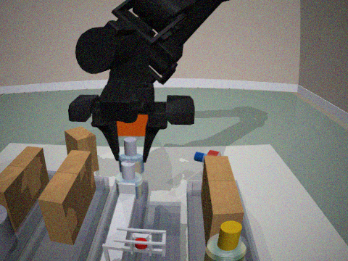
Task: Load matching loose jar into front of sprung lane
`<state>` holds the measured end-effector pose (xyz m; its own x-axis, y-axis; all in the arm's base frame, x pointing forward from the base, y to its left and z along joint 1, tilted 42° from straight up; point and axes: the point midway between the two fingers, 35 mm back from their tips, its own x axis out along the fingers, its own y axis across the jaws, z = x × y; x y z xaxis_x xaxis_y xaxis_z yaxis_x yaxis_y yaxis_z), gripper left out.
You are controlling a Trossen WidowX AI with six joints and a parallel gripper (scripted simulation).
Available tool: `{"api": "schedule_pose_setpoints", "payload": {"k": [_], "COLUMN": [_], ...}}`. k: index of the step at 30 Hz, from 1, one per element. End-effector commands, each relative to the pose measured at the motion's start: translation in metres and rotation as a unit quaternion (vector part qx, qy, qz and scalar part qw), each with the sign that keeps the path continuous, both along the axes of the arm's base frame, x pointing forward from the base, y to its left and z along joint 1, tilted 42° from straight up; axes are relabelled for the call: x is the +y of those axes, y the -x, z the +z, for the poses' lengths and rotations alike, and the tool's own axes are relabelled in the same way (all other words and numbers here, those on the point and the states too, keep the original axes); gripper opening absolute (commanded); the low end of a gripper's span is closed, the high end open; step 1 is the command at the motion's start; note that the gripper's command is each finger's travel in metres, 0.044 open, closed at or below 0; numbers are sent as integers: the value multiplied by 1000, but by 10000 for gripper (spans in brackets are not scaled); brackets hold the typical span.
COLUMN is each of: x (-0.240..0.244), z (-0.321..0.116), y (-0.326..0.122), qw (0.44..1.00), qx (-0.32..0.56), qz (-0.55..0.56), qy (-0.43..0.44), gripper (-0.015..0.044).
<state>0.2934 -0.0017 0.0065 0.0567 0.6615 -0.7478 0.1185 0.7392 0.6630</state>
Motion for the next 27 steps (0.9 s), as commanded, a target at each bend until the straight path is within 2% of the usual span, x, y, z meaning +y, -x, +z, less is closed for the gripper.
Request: {"api": "schedule_pose_setpoints", "payload": {"k": [1, 27], "x": [0, -2], "z": [1, 1], "y": [-5, -17], "qw": [1000, 1000], "qx": [-2, -2], "qz": [-2, -2], "qy": [-2, -2], "gripper": [0, 0]}}
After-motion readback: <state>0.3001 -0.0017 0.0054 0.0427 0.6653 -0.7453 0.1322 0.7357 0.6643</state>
